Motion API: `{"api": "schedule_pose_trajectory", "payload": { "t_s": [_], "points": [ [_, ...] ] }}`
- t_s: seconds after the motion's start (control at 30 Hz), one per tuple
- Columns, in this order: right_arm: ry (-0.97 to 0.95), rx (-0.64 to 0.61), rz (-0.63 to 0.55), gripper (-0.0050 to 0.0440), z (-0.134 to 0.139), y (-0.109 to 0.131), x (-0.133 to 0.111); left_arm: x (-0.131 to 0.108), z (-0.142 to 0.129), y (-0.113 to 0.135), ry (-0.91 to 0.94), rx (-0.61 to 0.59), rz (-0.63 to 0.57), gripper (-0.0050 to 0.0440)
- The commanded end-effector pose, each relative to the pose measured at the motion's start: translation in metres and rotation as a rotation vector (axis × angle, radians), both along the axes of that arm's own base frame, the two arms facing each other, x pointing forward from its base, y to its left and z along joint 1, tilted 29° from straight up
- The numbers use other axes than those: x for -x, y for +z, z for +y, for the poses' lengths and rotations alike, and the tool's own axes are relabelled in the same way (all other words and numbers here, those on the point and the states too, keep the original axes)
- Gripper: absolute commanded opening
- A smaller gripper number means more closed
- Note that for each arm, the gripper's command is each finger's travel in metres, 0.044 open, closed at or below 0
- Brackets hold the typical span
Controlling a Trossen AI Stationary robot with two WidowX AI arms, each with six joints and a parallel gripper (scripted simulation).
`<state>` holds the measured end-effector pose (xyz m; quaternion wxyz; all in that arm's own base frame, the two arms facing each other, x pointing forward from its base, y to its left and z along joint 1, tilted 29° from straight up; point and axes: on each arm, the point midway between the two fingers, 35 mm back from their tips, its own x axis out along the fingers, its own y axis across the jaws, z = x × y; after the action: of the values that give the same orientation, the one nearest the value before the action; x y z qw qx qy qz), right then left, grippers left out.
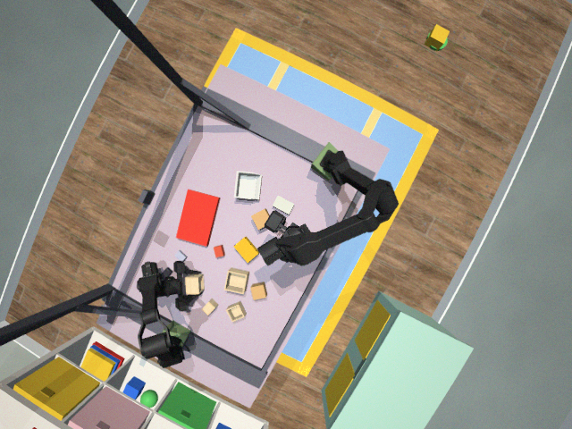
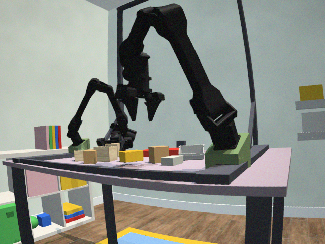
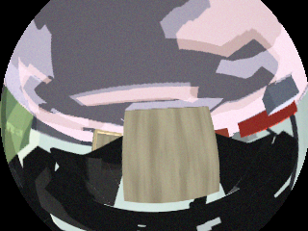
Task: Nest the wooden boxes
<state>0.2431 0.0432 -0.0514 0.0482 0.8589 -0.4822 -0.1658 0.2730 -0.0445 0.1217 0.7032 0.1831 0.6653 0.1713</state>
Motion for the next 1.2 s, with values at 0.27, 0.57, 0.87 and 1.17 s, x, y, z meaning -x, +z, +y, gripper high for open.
{"api": "schedule_pose_trajectory", "payload": {
  "t_s": [0.27,0.57,0.87,1.17],
  "points": [
    [-0.048,-0.129,0.065,0.0400,0.007,0.018,-0.002,-0.001,0.000,0.005,0.001,0.005,-0.018,0.0400],
    [-0.069,-0.232,0.125,0.0400,0.015,0.029,-0.004,-0.001,0.000,0.005,0.001,0.005,-0.018,0.0400],
    [-0.118,-0.426,0.242,0.0400,0.028,0.054,-0.006,-0.001,0.000,0.005,0.001,0.005,-0.018,0.0400],
    [-0.159,-0.582,0.344,0.0400,0.036,0.075,-0.005,-0.001,0.000,0.005,0.001,0.005,-0.018,0.0400]
  ]
}}
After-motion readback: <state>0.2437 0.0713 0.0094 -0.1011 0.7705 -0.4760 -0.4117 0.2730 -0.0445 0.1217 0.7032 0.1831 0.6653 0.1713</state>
